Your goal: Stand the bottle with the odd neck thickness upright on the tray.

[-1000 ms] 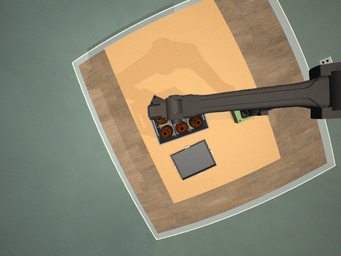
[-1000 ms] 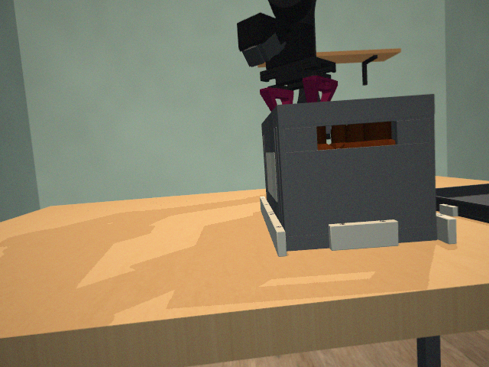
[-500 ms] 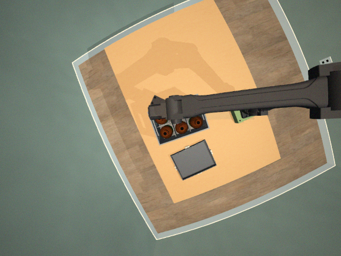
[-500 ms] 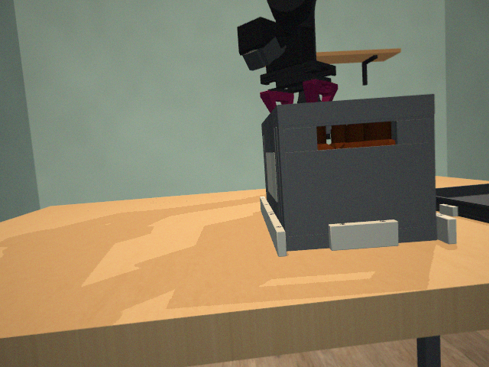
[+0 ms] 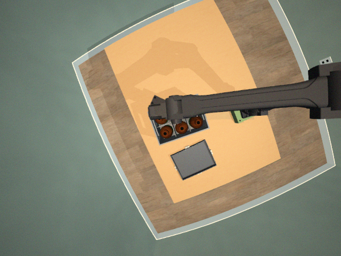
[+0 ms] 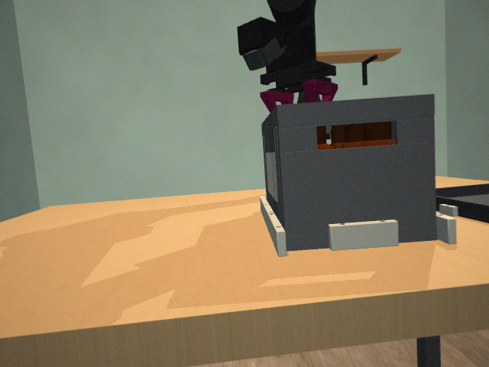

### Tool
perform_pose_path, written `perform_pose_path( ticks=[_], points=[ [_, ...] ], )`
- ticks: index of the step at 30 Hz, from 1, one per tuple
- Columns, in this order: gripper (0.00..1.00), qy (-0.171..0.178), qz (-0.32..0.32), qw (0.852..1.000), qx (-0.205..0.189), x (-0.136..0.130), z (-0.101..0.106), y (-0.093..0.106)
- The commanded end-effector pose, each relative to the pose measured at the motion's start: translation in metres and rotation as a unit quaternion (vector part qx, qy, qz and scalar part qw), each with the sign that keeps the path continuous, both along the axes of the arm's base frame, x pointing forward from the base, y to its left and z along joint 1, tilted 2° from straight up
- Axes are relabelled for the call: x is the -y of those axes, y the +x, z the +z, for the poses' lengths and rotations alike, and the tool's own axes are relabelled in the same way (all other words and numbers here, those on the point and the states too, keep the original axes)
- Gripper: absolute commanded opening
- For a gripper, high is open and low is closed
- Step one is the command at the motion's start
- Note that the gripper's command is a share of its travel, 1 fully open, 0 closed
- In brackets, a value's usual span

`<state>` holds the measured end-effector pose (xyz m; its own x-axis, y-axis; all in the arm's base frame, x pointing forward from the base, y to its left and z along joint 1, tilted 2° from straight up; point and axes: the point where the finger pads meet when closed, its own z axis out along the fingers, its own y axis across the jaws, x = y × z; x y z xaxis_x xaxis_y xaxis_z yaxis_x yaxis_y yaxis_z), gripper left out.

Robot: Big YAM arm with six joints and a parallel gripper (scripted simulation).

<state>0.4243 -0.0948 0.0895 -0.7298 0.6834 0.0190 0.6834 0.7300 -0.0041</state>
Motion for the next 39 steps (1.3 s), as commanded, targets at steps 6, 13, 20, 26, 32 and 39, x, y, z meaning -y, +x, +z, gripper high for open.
perform_pose_path(
  ticks=[6, 13, 20, 26, 32, 39],
  points=[
    [0.61, 0.002, 0.0, 1.0, -0.005, -0.0066, -0.0078, -0.0016],
    [0.61, 0.002, 0.0, 1.0, -0.005, -0.0066, -0.0078, -0.0016],
    [0.0, 0.002, 0.0, 1.0, -0.005, -0.0066, -0.0078, -0.0016],
    [0.0, 0.002, 0.001, 1.0, -0.006, -0.0063, -0.0075, -0.0023],
    [0.0, 0.002, 0.001, 1.0, -0.006, -0.0062, -0.0075, -0.0023],
    [0.0, 0.002, 0.001, 1.0, -0.006, -0.0062, -0.0075, -0.0023]
  ],
)
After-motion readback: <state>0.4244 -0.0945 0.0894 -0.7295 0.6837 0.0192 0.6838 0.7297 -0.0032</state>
